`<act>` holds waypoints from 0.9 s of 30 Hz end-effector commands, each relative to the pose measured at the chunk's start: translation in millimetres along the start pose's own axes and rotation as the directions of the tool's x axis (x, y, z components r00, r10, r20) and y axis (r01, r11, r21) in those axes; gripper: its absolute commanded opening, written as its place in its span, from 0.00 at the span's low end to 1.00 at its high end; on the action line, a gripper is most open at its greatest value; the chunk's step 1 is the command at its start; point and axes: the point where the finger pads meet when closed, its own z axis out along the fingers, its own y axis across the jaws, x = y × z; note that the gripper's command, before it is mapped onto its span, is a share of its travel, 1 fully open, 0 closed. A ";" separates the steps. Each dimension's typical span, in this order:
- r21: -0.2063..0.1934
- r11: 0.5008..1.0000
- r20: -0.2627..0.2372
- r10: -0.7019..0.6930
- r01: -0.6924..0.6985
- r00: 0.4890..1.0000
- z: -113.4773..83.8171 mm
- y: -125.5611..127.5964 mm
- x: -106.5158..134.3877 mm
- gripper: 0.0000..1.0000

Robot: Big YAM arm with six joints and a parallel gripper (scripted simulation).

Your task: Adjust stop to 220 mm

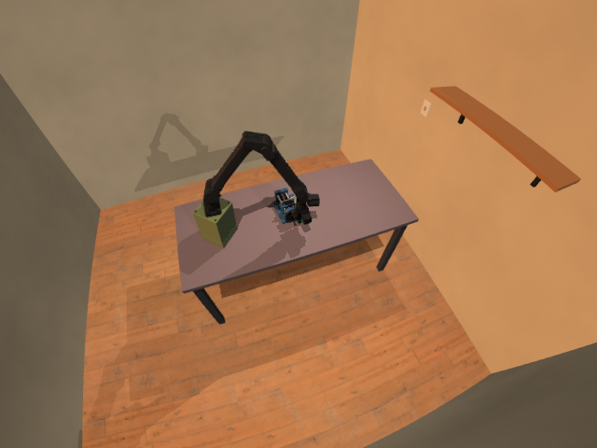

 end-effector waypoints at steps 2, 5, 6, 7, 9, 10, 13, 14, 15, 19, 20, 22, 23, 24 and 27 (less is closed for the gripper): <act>-0.114 0.993 0.023 0.002 0.001 1.000 -46.9 55.9 -2.5 0.06; -0.131 0.991 0.027 0.003 0.001 1.000 -48.3 60.5 -3.4 0.06; -0.131 0.991 0.027 0.003 0.001 1.000 -48.3 60.5 -3.4 0.06; -0.131 0.991 0.027 0.003 0.001 1.000 -48.3 60.5 -3.4 0.06; -0.129 0.992 0.027 0.003 0.001 1.000 -48.6 59.9 -3.3 0.06; -0.123 0.992 0.026 0.002 0.001 1.000 -49.2 58.6 -3.0 0.06; -0.115 0.993 0.024 0.002 0.001 1.000 -54.0 55.9 -2.4 0.06; -0.115 0.993 0.024 0.002 0.001 1.000 -56.4 55.7 -2.4 0.06; -0.115 0.993 0.024 0.002 0.001 1.000 -58.8 55.5 -2.4 0.06; -0.116 0.993 0.024 0.002 0.001 1.000 -66.3 54.6 -2.3 0.06; -0.116 0.993 0.024 0.002 0.001 1.000 -67.0 54.5 -2.3 0.06; -0.131 0.991 0.027 0.003 0.001 1.000 -67.9 58.2 -3.2 0.06; -0.139 0.990 0.029 0.003 0.001 1.000 -68.3 60.2 -3.7 0.06; -0.139 0.990 0.029 0.003 0.001 1.000 -68.3 60.2 -3.7 0.06; -0.137 0.991 0.029 0.003 0.001 1.000 -69.7 58.7 -3.5 0.06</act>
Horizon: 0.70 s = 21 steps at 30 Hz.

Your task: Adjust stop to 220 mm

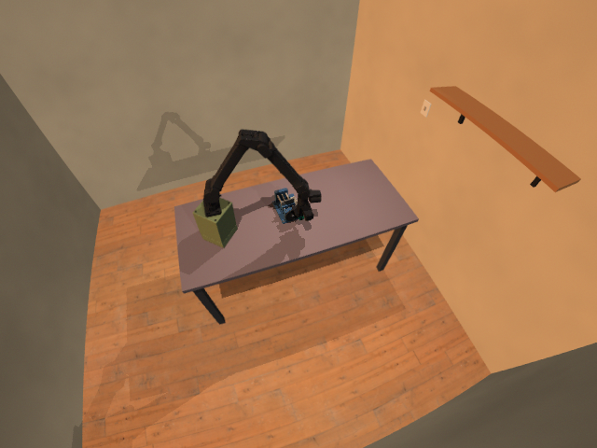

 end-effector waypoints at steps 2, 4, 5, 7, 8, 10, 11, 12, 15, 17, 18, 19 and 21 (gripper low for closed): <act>-0.107 0.994 0.022 0.003 -0.001 1.000 -44.6 40.3 -2.3 0.06; -0.066 0.998 0.012 -0.003 0.004 1.000 -42.1 16.9 2.6 0.06; -0.065 0.998 0.012 -0.004 0.004 1.000 -45.2 14.3 1.3 0.06; -0.065 0.998 0.013 -0.003 0.004 1.000 -50.9 9.5 -1.1 0.06; -0.065 0.998 0.013 -0.003 0.004 1.000 -53.1 7.6 -2.0 0.06; -0.078 0.997 0.016 -0.003 0.005 1.000 -59.1 12.7 -4.5 0.06; -0.104 0.995 0.023 -0.004 0.006 1.000 -66.7 26.5 -7.3 0.06; -0.104 0.995 0.023 -0.007 0.009 1.000 -66.9 26.8 -5.7 0.06; -0.122 0.993 0.027 -0.006 0.010 1.000 -67.4 31.2 -6.5 0.06; -0.106 0.994 0.024 -0.007 0.009 1.000 -61.7 18.9 -5.8 0.06; -0.088 0.996 0.019 -0.006 0.008 1.000 -57.0 6.5 -5.3 0.06; -0.087 0.996 0.019 -0.002 0.003 1.000 -57.3 2.8 -7.6 0.06; -0.086 0.996 0.019 0.003 -0.002 1.000 -58.1 -5.7 -9.9 0.06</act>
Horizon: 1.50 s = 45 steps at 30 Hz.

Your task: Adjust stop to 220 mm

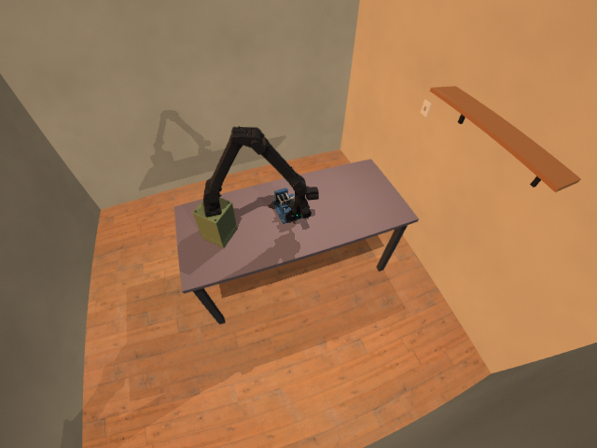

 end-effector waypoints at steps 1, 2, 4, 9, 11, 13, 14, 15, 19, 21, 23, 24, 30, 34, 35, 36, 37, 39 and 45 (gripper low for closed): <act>-0.068 0.998 0.015 0.001 0.000 1.000 -30.9 5.5 -10.2 0.06; -0.067 0.998 0.016 0.001 0.000 1.000 -31.5 1.2 -10.3 0.06; -0.061 0.998 0.015 0.001 0.000 1.000 -32.2 -7.0 -9.8 0.06; -0.053 0.999 0.012 -0.011 0.011 1.000 -33.4 -10.9 -4.2 0.06; -0.053 0.999 0.012 -0.011 0.011 1.000 -33.4 -10.9 -4.2 0.06; -0.063 0.998 0.014 -0.005 0.006 1.000 -32.0 -11.1 -6.0 0.06; -0.066 0.998 0.015 -0.003 0.004 1.000 -31.1 -12.2 -8.2 0.06; -0.066 0.998 0.015 0.001 0.000 1.000 -29.8 -14.9 -10.0 0.06; -0.064 0.998 0.019 0.002 0.000 1.000 -23.2 -26.9 -10.5 0.06; -0.064 0.998 0.019 0.002 0.000 1.000 -20.6 -31.8 -10.5 0.06; -0.040 0.999 0.013 0.000 0.000 1.000 -18.9 -40.1 -8.7 0.06; -0.041 0.999 0.013 0.000 0.000 1.000 -18.7 -40.3 -8.8 0.06; -0.047 0.999 0.016 0.001 0.000 1.000 -18.2 -39.4 -9.4 0.06; -0.055 0.998 0.018 0.001 0.000 1.000 -15.2 -40.6 -10.1 0.06; -0.055 0.998 0.018 0.001 0.000 1.000 -14.1 -41.8 -10.0 0.06; -0.042 0.999 0.014 0.000 0.000 1.000 -8.0 -46.1 -8.8 0.06; -0.033 0.999 0.012 0.000 0.001 1.000 -3.8 -49.5 -8.0 0.06; -0.024 1.000 0.009 -0.001 0.001 1.000 1.4 -53.1 -7.1 0.06; -0.014 1.000 0.006 -0.001 0.001 1.000 3.4 -56.2 -6.3 0.06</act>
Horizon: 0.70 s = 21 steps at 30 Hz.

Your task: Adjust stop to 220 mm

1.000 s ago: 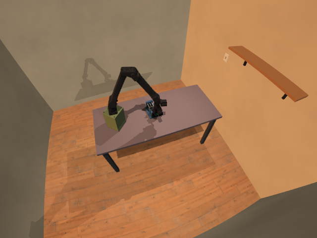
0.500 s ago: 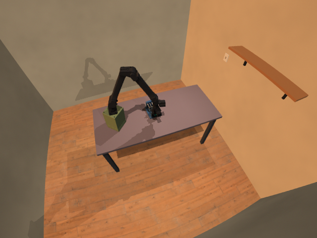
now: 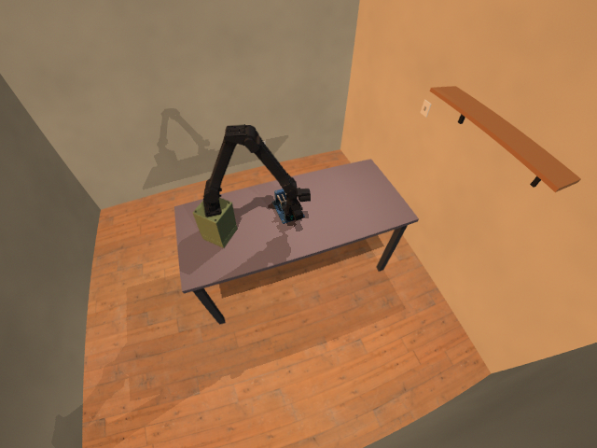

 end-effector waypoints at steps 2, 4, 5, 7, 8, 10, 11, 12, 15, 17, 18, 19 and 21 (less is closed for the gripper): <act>0.032 0.999 0.002 0.002 -0.002 1.000 7.0 -18.0 -6.1 0.06; 0.024 1.000 0.005 0.002 -0.002 1.000 9.3 -18.0 -6.7 0.06; 0.023 1.000 0.005 0.002 -0.002 1.000 10.3 -19.3 -6.7 0.06; 0.024 1.000 0.005 0.002 -0.002 1.000 12.4 -22.5 -6.6 0.06; 0.024 1.000 0.005 0.002 -0.002 1.000 13.4 -24.0 -6.6 0.06; 0.024 1.000 0.005 0.002 -0.002 1.000 15.1 -26.5 -6.5 0.06; 0.033 0.999 0.002 0.001 -0.002 1.000 15.6 -29.7 -5.7 0.06; 0.041 0.999 -0.001 0.001 -0.001 1.000 15.9 -32.0 -5.1 0.06; 0.043 0.999 -0.001 0.001 -0.001 1.000 16.0 -32.7 -5.0 0.06; 0.043 0.999 -0.001 0.001 -0.001 1.000 16.0 -32.7 -5.0 0.06; 0.041 0.999 -0.001 0.001 -0.001 1.000 16.2 -32.3 -5.1 0.06; 0.036 0.999 0.001 0.001 -0.001 1.000 16.7 -31.3 -5.5 0.06; 0.029 1.000 0.003 0.002 -0.002 1.000 18.5 -30.2 -6.0 0.06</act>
